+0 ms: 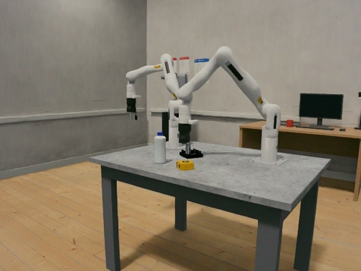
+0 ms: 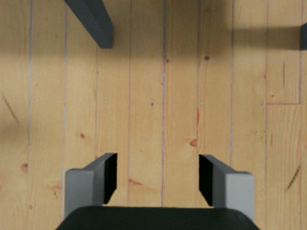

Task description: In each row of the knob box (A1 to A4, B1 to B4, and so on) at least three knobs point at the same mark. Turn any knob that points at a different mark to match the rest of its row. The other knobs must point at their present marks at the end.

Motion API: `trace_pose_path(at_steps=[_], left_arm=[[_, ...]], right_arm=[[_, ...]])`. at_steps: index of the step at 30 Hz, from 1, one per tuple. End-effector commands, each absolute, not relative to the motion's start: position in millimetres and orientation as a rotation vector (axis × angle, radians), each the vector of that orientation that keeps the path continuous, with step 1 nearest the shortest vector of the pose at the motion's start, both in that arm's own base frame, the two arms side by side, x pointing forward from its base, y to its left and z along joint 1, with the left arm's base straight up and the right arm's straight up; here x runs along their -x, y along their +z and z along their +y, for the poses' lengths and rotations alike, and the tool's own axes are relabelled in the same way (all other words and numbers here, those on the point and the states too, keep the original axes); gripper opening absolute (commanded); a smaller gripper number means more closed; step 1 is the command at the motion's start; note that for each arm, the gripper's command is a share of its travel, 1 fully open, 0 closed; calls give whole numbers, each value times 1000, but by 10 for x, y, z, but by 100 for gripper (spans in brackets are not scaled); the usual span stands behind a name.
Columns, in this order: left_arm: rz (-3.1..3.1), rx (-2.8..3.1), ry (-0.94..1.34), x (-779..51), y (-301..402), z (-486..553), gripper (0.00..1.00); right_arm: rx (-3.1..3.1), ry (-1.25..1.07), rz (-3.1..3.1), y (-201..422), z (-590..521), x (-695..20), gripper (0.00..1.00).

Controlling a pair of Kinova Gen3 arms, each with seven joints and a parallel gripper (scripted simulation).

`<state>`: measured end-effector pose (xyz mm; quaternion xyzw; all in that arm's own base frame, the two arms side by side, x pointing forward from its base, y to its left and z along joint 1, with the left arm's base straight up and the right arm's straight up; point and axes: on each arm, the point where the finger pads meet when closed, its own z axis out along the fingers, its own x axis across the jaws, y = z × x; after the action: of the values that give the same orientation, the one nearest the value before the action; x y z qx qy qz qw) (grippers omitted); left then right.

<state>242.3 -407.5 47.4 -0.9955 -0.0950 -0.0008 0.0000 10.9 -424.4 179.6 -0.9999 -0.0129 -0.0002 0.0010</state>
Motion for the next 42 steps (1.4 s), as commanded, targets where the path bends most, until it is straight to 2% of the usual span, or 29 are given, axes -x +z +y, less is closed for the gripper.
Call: trace_pose_path(at_steps=[1, 20, 38, 39, 42], left_arm=[[-188, 3138, -2, -2426, 483, -4080, 30], [256, 3133, -2, -2426, 483, -4080, 30], [319, 3127, -2, -2426, 483, -4080, 30], [319, 3127, -2, -2426, 483, -4080, 46], [319, 3127, -2, -2426, 483, -4080, 46]], right_arm=[[3141, 0, -41, 1804, -4249, -110, 100], [3141, 0, -41, 1804, -4249, -110, 100], [3141, 0, -41, 1804, -4249, -110, 100], [3141, 0, -41, 1804, -4249, -110, 100], [3141, 0, -41, 1804, -4249, -110, 100]])
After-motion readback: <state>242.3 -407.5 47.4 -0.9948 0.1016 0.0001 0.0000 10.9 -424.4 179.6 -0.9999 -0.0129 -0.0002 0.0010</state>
